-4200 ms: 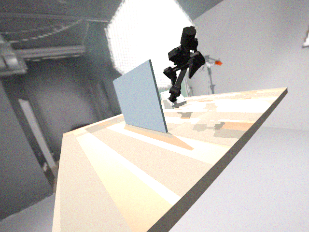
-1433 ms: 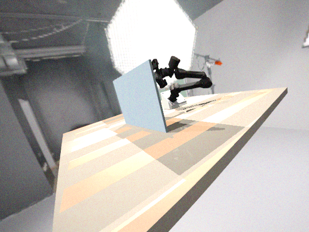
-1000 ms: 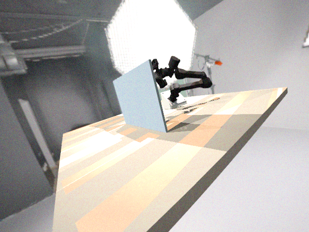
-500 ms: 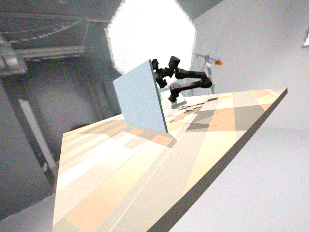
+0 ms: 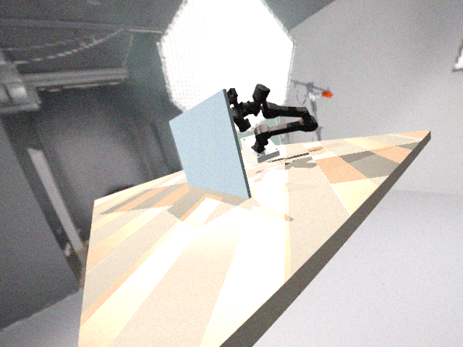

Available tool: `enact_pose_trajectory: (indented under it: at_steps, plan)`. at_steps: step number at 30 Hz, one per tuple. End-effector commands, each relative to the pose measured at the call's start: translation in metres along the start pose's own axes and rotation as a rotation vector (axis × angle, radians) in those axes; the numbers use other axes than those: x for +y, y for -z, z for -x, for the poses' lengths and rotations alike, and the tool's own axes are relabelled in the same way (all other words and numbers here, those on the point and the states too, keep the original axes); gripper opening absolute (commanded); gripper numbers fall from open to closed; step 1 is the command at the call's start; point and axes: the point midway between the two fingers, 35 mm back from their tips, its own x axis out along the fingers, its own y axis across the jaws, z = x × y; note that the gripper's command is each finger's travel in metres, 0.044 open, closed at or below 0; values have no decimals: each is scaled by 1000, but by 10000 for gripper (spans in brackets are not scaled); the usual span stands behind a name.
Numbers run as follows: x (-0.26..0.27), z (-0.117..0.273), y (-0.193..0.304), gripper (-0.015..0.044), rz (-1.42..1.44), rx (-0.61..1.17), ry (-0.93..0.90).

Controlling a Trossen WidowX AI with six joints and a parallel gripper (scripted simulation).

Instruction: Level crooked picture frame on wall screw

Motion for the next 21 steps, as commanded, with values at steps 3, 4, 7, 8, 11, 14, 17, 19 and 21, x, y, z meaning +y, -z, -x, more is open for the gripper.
enact_pose_trajectory:
  at_steps: [3, 4, 7, 8, 11, 14, 17, 19, 21]
  plan:
    - [-21, 0, -4, 260, -1, 3, -2]
    - [-27, 0, -5, 260, -2, 4, -2]
    - [-44, 3, -10, 260, -3, 5, -1]
    - [-50, 3, -11, 260, -3, 5, 0]
    - [-58, 5, -14, 260, -3, 4, 1]
    - [-58, 5, -14, 260, -3, 4, 1]
    - [-58, 5, -14, 260, -3, 4, 1]
    - [-58, 5, -14, 260, -3, 4, 1]
    - [-58, 5, -14, 260, -3, 4, 1]
